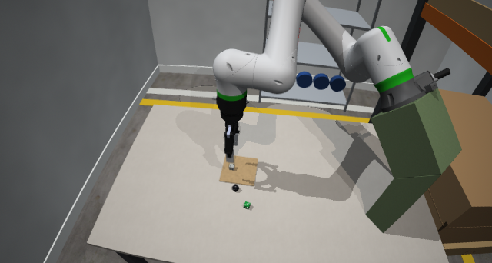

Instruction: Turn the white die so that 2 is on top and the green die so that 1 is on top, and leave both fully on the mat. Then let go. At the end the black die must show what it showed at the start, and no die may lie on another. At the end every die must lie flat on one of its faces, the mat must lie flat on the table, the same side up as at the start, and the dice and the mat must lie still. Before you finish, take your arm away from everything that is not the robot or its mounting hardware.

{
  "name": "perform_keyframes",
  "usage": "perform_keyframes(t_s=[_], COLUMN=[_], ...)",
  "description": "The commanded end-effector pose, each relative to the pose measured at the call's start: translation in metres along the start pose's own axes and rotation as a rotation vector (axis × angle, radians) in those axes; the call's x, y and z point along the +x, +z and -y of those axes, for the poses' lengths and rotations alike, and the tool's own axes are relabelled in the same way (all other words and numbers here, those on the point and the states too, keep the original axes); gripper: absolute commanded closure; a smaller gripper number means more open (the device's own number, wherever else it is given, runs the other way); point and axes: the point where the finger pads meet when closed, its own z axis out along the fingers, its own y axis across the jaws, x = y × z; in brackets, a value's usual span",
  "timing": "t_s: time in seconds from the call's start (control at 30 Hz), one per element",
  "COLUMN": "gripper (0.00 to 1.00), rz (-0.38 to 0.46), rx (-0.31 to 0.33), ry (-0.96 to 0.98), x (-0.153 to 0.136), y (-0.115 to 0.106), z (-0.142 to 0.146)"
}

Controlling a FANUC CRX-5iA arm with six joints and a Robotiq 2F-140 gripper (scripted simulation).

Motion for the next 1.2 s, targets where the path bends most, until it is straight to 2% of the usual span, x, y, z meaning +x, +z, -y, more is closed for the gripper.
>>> perform_keyframes(t_s=[0.0,0.73,0.9,1.03,1.1,1.17], gripper=[0.0,0.0,0.0,0.0,0.0,0.0], rz=[0.0,0.0,-0.001,-0.001,-0.001,-0.002], rx=[0.0,0.0,-0.001,-0.001,-0.001,-0.001], ry=[0.0,0.03,0.135,0.29,0.29,0.391], x=[0.0,0.0,0.002,0.005,0.005,0.007], y=[0.0,0.0,0.001,0.002,0.002,0.002], z=[0.0,-0.002,-0.007,-0.016,-0.016,-0.021])
